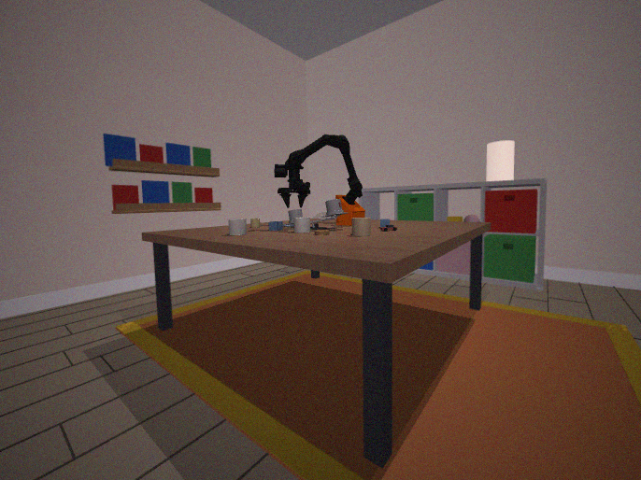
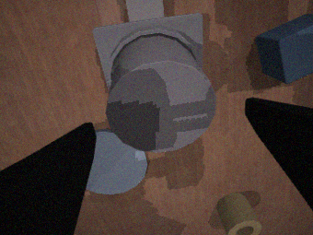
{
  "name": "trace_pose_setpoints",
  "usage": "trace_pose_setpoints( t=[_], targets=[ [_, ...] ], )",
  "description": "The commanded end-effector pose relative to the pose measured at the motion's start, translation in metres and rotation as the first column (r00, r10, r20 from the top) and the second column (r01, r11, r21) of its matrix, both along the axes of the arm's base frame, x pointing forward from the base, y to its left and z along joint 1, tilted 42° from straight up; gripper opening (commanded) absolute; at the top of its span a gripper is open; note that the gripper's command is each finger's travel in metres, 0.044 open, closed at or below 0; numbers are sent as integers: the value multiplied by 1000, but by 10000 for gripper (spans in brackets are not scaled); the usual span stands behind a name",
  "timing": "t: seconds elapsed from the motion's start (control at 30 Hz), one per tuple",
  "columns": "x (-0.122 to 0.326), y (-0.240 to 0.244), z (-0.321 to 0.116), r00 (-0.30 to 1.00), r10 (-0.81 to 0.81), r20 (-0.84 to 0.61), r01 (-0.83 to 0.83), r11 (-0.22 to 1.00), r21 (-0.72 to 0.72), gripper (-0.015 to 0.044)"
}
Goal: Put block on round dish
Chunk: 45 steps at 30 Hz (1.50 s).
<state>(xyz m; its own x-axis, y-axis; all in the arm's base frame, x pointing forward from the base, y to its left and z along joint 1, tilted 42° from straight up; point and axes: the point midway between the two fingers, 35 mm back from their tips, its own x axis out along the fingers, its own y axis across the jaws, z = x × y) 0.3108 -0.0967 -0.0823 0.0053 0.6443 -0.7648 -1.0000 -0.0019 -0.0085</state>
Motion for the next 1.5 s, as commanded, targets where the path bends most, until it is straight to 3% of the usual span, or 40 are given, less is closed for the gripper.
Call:
trace_pose_setpoints(
  t=[0.0,1.07,1.47],
  targets=[
    [-3,7,-6,1000,-2,-12,2,1000,9,440],
    [-4,40,-42,1000,-1,-11,2,1000,12,440],
    [-4,40,-42,1000,-1,-11,2,1000,12,360]
  ],
)
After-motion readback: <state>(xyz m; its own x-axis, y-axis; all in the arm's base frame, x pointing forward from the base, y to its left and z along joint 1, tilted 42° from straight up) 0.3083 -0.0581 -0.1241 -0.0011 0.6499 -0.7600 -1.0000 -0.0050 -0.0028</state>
